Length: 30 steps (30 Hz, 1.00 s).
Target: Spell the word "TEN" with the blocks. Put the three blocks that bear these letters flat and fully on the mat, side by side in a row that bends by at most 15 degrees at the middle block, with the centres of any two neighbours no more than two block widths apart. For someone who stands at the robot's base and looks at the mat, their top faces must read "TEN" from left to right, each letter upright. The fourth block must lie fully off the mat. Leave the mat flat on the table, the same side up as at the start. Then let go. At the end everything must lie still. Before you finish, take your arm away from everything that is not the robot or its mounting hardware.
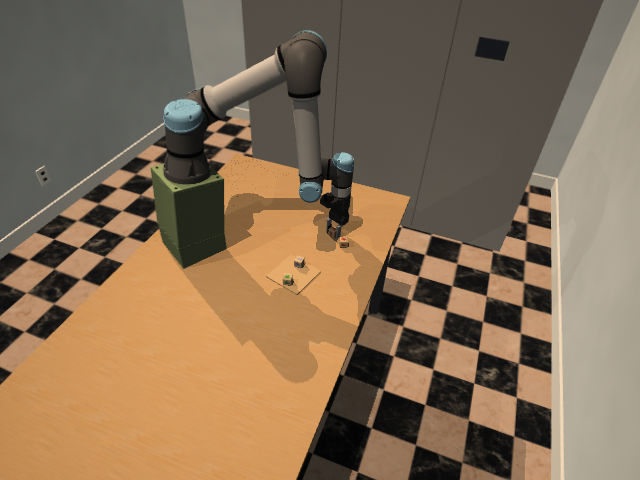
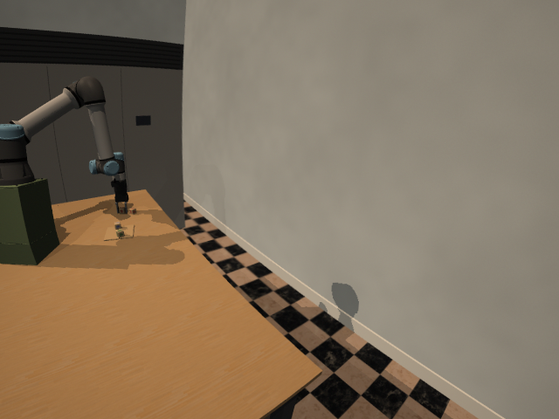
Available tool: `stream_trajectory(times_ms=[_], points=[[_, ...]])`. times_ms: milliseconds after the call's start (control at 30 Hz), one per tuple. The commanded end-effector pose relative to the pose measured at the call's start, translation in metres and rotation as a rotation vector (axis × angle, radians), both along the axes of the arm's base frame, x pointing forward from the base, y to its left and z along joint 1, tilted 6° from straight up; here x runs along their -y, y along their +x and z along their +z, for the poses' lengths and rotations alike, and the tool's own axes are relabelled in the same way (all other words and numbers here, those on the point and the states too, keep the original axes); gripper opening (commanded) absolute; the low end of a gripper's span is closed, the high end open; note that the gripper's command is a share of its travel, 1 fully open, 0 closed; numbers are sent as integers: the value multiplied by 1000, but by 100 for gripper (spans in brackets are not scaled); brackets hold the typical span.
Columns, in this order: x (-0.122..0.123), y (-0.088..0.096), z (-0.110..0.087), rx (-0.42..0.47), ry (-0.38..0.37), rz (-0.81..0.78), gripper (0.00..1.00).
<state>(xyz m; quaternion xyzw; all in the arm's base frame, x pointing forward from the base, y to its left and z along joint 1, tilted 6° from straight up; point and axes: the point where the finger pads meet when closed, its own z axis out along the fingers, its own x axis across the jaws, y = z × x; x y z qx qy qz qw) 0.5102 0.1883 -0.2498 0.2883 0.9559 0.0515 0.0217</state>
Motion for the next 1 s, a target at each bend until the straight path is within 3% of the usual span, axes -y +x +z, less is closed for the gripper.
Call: stream_trajectory(times_ms=[0, 33, 67, 967], points=[[0, 1, 1, 2, 0, 0, 87], [0, 1, 1, 2, 0, 0, 87], [0, 1, 1, 2, 0, 0, 57], [0, 1, 1, 2, 0, 0, 57]])
